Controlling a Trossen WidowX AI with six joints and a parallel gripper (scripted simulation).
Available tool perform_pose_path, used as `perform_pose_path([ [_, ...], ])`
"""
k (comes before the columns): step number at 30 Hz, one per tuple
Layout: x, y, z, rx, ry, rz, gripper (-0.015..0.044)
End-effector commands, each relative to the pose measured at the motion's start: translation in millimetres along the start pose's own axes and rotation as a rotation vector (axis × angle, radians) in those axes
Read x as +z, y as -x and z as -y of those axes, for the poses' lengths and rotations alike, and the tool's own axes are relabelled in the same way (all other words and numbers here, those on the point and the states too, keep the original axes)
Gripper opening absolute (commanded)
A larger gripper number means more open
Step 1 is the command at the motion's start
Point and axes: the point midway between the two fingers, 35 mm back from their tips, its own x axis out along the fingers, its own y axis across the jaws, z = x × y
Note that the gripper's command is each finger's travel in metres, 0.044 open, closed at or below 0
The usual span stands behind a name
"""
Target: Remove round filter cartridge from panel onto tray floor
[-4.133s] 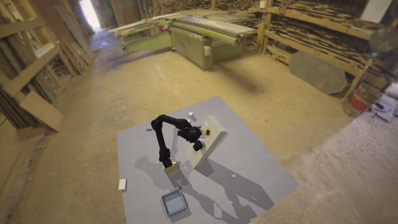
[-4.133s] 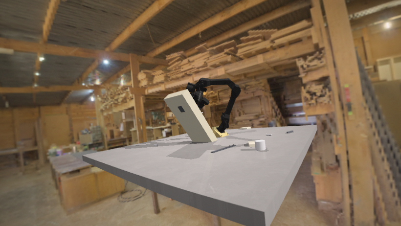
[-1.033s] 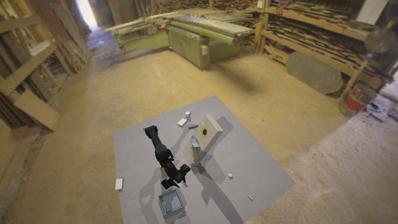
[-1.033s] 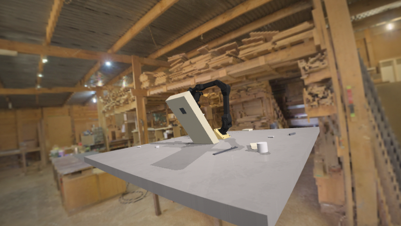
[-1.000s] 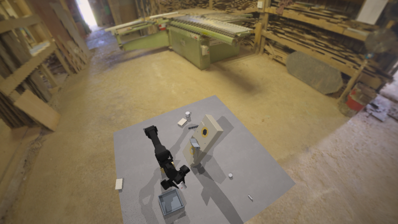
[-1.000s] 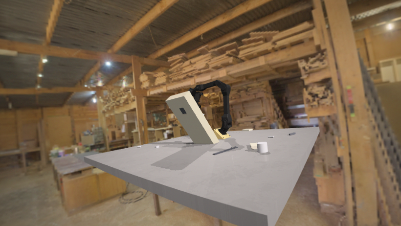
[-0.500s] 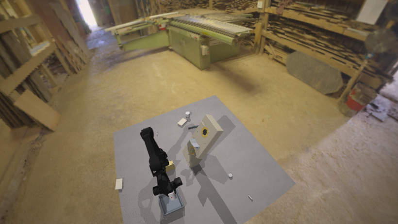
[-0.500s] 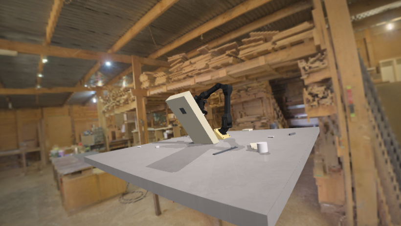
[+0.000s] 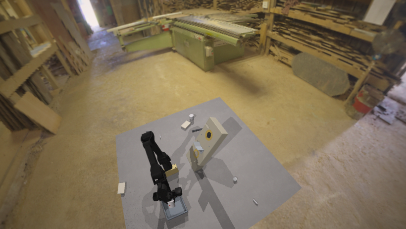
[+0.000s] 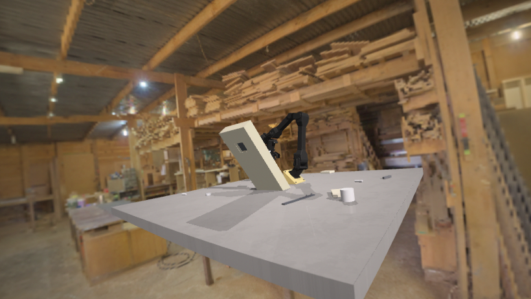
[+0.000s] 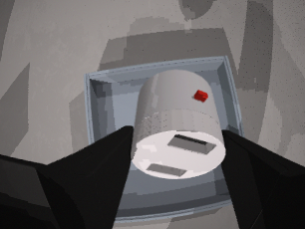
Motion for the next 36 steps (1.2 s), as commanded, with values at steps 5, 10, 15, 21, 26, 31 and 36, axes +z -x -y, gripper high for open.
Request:
perform_pose_path([
  [5, -22.1, -35.1, 1.4, -0.005, -0.002, -0.011, 0.0000],
  [10, -36.0, -53.2, 1.4, -0.006, -0.002, -0.012, 0.0000],
  [15, -35.7, -50.9, 0.6, -0.002, -0.003, -0.021, 0.0079],
  [21, -35.7, -50.9, 0.6, -0.002, -0.003, -0.021, 0.0236],
  [26, -35.7, -50.9, 0.6, -0.002, -0.003, -0.021, 0.0368],
  [31, -33.9, -48.7, 0.6, -0.002, -0.003, -0.021, 0.0440],
  [36, -0.6, 6.7, 0.5, -0.001, -0.003, -0.020, 0.0440],
])
